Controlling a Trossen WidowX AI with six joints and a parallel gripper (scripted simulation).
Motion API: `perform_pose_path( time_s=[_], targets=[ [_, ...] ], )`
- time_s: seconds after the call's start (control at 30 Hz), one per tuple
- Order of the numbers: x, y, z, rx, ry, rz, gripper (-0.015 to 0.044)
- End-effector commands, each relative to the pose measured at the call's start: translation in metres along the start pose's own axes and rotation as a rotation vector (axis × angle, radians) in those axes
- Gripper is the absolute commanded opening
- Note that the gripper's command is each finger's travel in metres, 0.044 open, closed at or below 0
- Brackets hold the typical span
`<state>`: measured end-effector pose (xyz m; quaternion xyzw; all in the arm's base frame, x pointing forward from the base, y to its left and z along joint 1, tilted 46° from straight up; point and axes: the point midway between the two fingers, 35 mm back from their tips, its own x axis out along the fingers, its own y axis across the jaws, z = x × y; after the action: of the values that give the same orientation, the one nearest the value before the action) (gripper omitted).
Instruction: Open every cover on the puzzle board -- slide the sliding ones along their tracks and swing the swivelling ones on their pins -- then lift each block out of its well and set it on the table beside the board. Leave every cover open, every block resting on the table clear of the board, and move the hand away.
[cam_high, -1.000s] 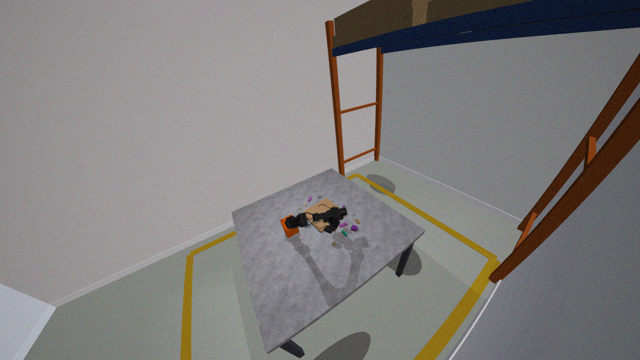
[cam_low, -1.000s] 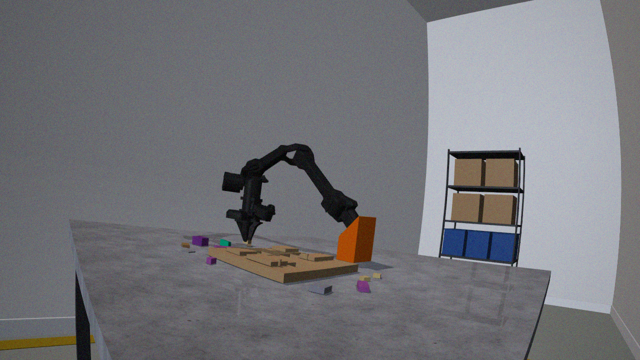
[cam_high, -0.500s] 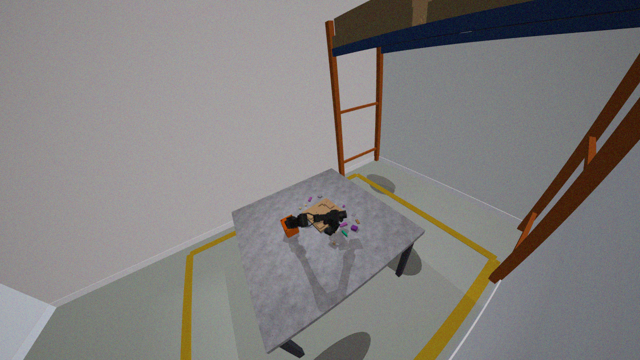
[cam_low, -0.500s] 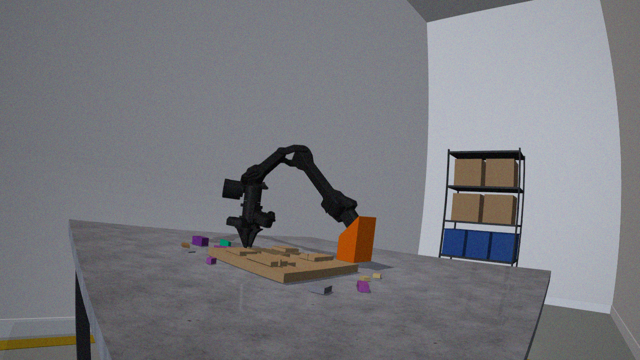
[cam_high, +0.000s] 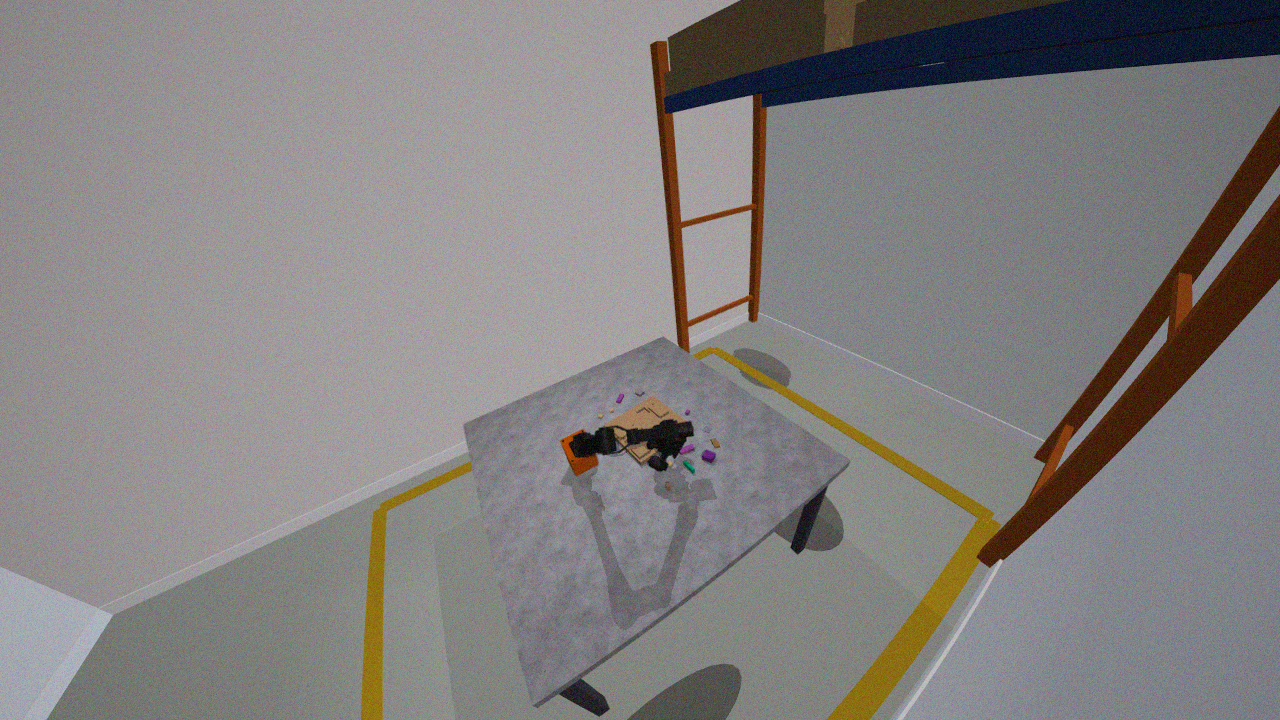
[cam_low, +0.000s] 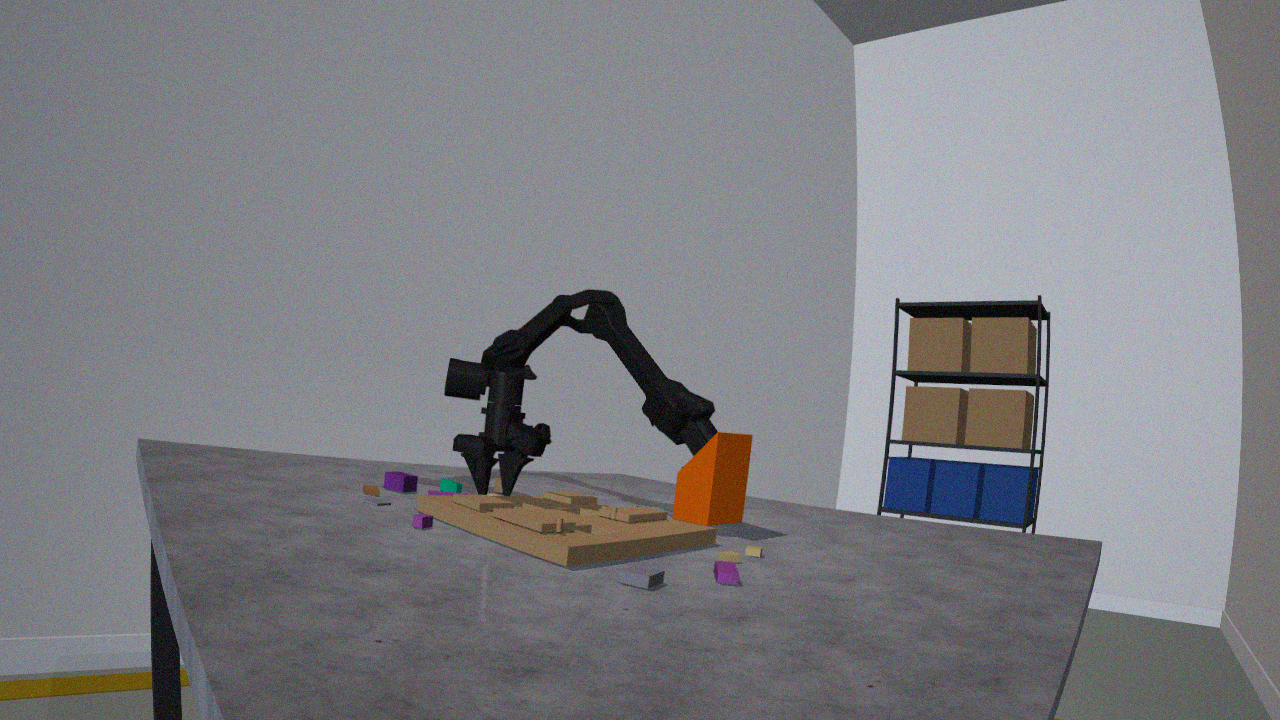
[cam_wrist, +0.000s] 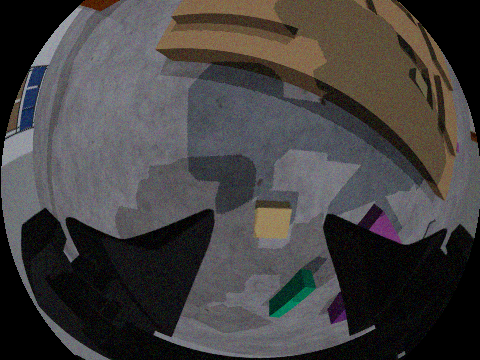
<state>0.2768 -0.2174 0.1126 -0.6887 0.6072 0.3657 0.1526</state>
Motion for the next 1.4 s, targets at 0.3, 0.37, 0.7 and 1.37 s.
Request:
perform_pose_path(
  time_s=[0.3,0.37,0.7,1.37],
  targets=[
    [-0.030,-0.003,0.000,-0.001,-0.008,-0.002,0.0440],
    [-0.036,-0.003,0.001,-0.002,-0.009,-0.002,0.0440],
    [-0.068,-0.001,0.001,-0.006,-0.011,-0.001,0.0440],
    [-0.076,-0.058,0.040,0.222,-0.016,-0.015,0.0046]
  ],
)
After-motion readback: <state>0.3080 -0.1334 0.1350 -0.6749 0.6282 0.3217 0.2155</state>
